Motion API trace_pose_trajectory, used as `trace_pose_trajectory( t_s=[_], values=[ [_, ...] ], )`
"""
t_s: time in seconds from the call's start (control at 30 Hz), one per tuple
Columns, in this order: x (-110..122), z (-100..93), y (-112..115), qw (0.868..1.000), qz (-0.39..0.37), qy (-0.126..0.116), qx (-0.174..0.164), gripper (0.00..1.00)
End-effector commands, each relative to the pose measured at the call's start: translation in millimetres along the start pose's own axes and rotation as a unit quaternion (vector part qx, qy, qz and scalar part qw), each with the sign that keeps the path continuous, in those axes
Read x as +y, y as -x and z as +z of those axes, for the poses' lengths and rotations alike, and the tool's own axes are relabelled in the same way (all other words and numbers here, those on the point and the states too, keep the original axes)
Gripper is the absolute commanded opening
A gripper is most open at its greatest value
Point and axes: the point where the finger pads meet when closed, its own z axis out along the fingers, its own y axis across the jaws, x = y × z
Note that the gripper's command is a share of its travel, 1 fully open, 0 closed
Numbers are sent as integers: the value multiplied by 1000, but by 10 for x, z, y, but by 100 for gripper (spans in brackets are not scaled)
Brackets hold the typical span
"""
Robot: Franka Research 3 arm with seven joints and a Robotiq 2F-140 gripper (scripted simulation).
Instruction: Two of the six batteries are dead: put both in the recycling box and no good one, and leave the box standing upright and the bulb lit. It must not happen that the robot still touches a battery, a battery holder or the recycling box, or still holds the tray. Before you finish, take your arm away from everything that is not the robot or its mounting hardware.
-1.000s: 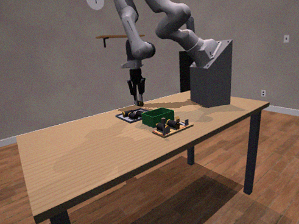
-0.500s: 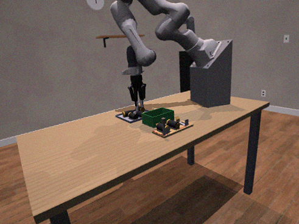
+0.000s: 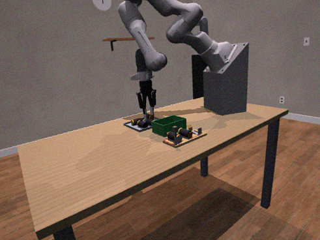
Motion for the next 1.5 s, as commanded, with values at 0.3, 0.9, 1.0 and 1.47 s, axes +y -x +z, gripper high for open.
trace_pose_trajectory(
  t_s=[0.3, 0.9, 1.0, 1.47],
  values=[
    [-18, -2, -14, 1000, 6, -2, 2, 29],
    [-16, -397, -13, 1000, 6, -2, 2, 29],
    [-16, -486, -13, 1000, 6, -2, 2, 29],
    [-15, -655, -12, 1000, 6, -2, 2, 29]
  ],
)
